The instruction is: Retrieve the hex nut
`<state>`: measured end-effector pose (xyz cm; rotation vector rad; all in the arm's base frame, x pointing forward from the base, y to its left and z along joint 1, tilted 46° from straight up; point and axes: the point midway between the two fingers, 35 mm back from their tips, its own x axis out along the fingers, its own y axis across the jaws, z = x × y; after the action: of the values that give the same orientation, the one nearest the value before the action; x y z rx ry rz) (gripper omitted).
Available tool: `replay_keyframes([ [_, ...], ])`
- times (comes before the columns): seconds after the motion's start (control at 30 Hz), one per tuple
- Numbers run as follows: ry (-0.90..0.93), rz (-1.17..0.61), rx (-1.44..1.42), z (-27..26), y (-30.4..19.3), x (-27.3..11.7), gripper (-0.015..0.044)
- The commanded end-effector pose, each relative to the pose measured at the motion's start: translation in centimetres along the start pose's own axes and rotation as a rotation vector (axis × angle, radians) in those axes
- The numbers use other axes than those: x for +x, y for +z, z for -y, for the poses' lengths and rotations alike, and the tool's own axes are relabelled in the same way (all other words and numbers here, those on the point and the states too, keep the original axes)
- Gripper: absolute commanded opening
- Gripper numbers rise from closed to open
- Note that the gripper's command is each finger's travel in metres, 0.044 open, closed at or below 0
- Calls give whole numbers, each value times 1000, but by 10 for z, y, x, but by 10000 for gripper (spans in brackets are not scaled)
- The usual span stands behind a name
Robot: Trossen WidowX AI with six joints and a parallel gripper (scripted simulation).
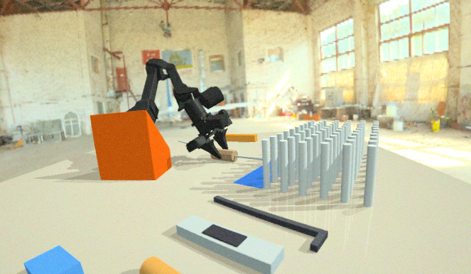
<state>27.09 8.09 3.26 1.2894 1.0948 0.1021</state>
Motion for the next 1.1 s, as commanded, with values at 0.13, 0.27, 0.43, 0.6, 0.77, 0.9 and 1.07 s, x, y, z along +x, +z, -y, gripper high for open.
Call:
replay_keyframes([
  [0.13, 2, 2, 2, -2, 2, -4, 0],
  [0.27, 2, 2, 1, -3, 3, -6, 0],
  [0.43, 3, 1, -1, -4, 5, -8, 0],
  [0.6, 4, 1, -4, -6, 7, -11, 0],
  [0.77, 5, 0, -6, -8, 9, -13, 0],
  [0.9, 6, 0, -7, -9, 11, -15, 0],
  [1.07, 6, 0, -7, -10, 12, -18, 0],
])
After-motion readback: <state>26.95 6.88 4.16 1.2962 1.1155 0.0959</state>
